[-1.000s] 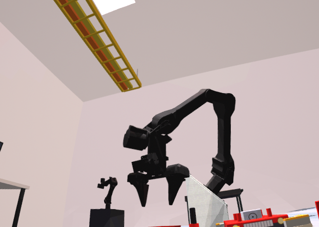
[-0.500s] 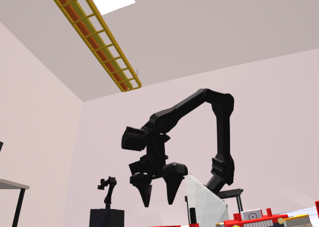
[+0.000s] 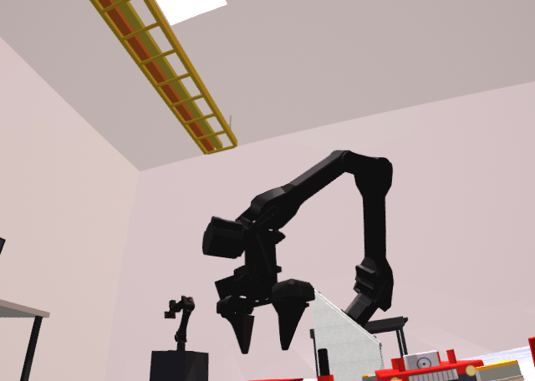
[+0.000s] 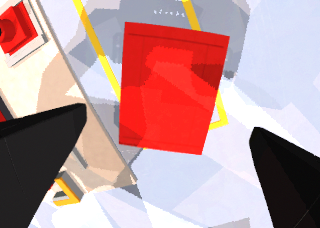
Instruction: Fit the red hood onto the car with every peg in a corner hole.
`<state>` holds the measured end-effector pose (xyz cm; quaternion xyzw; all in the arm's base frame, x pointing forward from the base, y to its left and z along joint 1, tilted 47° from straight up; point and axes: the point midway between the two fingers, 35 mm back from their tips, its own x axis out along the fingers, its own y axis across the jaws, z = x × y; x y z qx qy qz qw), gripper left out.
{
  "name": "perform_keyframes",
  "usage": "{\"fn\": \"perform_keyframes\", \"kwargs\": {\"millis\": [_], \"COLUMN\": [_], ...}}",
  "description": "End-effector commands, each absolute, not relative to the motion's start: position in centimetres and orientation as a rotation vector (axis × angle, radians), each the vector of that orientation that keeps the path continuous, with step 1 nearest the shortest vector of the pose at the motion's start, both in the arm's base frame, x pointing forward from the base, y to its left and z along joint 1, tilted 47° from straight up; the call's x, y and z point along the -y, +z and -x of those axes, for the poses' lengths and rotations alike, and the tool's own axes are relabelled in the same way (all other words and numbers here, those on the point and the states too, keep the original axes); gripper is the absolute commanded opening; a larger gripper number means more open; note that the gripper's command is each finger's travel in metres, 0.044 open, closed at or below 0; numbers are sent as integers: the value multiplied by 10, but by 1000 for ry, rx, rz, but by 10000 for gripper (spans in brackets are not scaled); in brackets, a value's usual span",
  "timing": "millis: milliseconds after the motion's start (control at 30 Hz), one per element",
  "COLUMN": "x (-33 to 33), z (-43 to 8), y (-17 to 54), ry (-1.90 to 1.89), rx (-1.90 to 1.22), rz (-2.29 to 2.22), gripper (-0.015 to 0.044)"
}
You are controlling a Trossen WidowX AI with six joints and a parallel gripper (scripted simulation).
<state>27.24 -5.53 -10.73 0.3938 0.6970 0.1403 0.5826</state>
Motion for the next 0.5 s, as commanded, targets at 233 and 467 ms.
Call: {"fn": "perform_keyframes", "kwargs": {"millis": [233, 467], "x": [47, 43], "z": [-272, -272], "y": [-114, -118], "ry": [328, 328], "rx": [-1630, -1630], "rz": [-926, -926], "gripper": [440, 440]}}
